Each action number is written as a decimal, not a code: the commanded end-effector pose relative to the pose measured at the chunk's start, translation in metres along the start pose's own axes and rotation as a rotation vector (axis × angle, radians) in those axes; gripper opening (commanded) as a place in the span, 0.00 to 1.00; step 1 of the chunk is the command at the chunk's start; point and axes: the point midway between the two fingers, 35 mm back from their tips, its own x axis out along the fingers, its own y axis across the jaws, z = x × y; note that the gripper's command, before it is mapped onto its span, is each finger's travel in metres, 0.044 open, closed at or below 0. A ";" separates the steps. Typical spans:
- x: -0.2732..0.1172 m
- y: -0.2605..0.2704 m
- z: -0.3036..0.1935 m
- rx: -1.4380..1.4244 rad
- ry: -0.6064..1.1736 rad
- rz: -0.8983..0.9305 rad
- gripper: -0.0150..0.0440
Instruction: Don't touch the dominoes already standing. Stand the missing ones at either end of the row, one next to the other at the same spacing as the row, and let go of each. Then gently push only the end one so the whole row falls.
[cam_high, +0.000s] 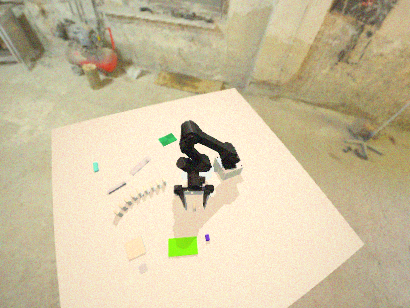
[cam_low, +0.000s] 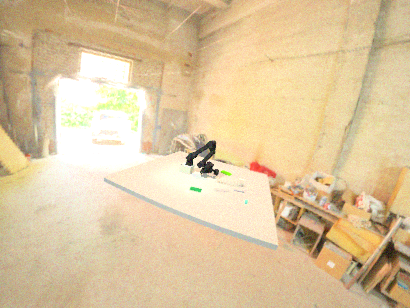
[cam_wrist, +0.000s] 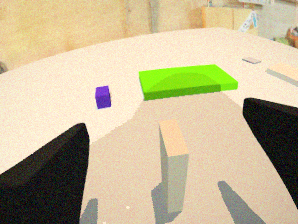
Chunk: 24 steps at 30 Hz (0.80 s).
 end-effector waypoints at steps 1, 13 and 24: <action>-0.002 -0.002 0.017 -0.006 0.001 -0.003 1.00; 0.011 -0.022 0.030 0.243 0.104 -0.040 1.00; 0.057 -0.051 0.013 1.070 0.678 -0.401 1.00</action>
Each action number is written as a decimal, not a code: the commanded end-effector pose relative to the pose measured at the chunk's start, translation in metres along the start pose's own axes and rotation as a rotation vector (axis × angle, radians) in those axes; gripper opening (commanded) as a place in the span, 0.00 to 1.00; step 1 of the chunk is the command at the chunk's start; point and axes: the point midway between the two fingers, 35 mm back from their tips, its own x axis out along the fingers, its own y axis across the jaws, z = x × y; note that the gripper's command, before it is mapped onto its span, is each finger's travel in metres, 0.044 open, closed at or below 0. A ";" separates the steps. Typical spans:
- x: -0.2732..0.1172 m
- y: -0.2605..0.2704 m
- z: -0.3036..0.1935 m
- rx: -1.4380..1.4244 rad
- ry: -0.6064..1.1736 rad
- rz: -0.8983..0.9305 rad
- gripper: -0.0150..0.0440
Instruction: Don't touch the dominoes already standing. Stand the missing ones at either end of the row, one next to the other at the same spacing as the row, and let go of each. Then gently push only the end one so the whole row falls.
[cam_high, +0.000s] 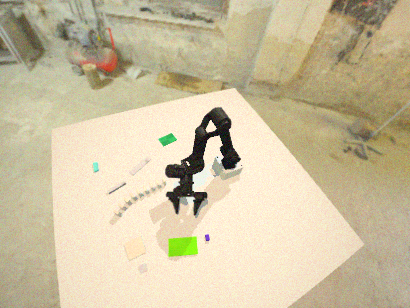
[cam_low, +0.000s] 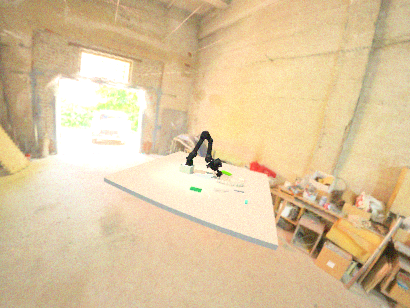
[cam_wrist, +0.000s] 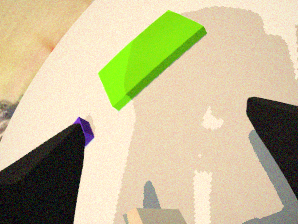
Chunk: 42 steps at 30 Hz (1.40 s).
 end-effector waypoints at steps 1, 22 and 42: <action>0.024 -0.002 0.021 0.521 0.322 -0.355 1.00; -0.036 0.063 0.033 0.850 0.569 -0.973 1.00; -0.029 0.055 0.018 0.856 0.580 -1.006 1.00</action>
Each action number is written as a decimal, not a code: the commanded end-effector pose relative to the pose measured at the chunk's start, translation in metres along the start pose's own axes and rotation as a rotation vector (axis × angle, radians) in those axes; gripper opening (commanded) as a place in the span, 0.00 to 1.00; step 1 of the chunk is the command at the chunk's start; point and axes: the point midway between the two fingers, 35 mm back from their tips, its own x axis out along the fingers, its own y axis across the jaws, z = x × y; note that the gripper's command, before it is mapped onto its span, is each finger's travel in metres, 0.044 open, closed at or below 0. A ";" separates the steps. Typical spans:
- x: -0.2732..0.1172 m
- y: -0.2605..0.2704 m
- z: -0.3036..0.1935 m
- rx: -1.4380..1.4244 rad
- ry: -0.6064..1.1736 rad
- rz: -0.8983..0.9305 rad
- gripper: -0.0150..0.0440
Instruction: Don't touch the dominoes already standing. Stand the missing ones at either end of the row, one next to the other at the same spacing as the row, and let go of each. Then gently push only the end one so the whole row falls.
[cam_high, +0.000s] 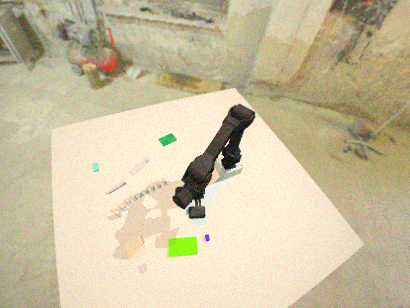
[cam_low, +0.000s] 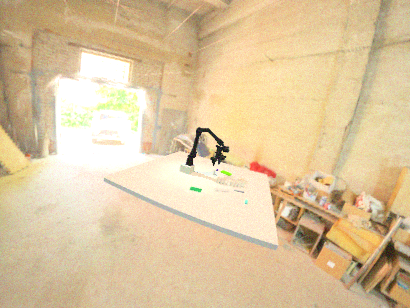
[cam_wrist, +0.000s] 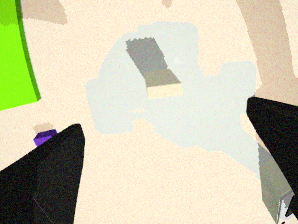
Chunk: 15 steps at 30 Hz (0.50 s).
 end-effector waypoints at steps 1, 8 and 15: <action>0.027 -0.002 -0.001 0.006 0.004 -0.017 1.00; 0.059 -0.005 -0.003 0.006 0.005 -0.017 1.00; 0.068 -0.006 -0.003 0.006 0.005 -0.018 1.00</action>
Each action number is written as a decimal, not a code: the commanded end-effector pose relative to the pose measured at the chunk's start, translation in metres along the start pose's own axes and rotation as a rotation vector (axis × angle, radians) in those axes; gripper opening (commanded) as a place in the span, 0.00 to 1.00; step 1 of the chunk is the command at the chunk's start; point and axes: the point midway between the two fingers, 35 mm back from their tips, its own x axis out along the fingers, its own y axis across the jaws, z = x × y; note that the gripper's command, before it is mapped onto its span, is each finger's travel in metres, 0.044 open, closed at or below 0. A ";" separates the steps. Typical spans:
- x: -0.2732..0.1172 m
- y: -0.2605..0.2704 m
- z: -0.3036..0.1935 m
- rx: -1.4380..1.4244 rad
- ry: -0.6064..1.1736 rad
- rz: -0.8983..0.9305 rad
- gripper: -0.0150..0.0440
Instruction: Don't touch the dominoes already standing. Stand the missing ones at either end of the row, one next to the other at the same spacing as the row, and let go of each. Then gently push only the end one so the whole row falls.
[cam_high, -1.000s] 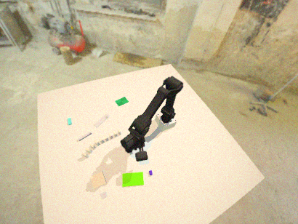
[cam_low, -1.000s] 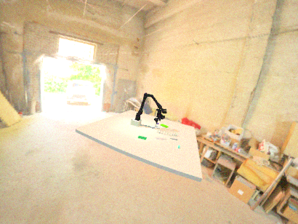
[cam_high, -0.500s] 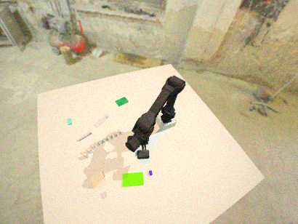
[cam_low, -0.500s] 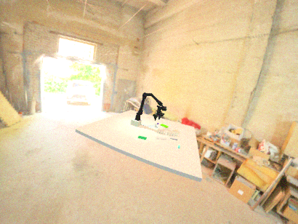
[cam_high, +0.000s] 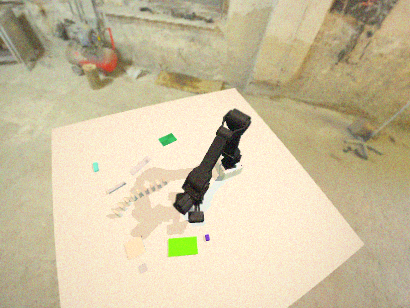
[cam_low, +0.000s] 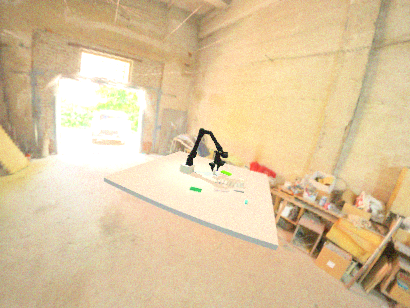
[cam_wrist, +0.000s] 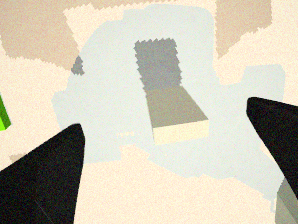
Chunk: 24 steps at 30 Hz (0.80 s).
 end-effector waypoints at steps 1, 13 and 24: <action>0.009 -0.003 -0.002 0.004 0.003 -0.012 1.00; 0.013 -0.003 -0.002 0.004 0.003 -0.012 0.64; 0.013 -0.003 -0.002 0.004 0.003 -0.012 0.44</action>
